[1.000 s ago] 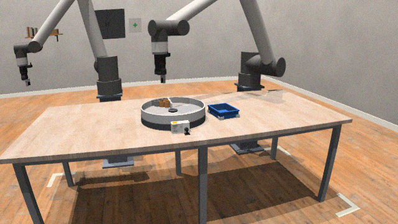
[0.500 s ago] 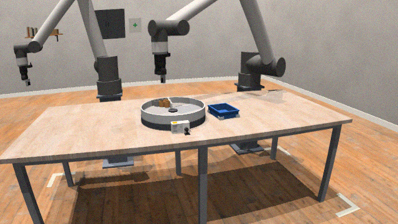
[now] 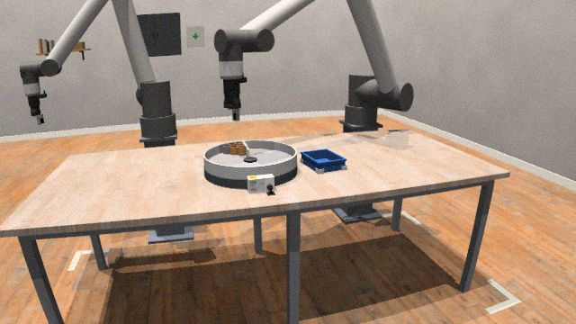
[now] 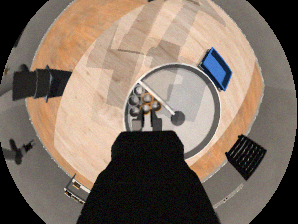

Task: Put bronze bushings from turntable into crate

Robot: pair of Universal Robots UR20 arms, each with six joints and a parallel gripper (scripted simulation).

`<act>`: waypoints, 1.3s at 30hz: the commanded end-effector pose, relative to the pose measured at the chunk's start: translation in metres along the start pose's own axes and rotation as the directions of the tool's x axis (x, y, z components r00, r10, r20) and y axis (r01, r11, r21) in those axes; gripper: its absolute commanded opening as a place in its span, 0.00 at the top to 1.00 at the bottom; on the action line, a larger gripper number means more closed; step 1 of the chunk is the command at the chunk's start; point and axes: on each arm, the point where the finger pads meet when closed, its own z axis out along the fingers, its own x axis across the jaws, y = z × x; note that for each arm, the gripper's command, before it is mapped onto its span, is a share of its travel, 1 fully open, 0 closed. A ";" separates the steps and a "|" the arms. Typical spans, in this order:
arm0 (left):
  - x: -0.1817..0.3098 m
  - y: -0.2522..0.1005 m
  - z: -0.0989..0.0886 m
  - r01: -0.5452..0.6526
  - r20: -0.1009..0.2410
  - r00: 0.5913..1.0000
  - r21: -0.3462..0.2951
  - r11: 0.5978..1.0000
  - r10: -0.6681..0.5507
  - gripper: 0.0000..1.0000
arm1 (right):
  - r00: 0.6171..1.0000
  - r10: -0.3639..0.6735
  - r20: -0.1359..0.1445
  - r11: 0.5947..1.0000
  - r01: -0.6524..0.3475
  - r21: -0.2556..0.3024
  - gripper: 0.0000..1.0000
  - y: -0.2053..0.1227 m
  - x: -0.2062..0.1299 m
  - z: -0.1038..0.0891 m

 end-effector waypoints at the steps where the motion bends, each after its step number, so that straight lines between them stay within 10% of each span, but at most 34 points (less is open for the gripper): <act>1: 0.003 0.002 0.006 -0.062 0.000 0.998 -0.001 0.998 0.062 0.64 | 1.000 0.000 0.000 1.000 0.000 -0.001 0.00 0.000 0.000 -0.001; 15: 0.022 0.009 0.050 -0.414 0.000 0.910 -0.001 0.910 0.414 0.64 | 1.000 0.000 0.000 1.000 0.000 -0.001 0.00 0.000 0.000 -0.001; 27: 0.039 0.015 0.088 -0.684 -0.001 0.730 -0.001 0.730 0.684 0.64 | 1.000 0.000 0.000 1.000 0.000 -0.001 0.00 0.000 0.000 -0.001; 39: 0.039 0.016 0.090 -0.693 -0.001 0.721 -0.001 0.721 0.693 0.64 | 1.000 0.000 0.000 1.000 0.000 -0.001 0.00 0.000 0.000 -0.001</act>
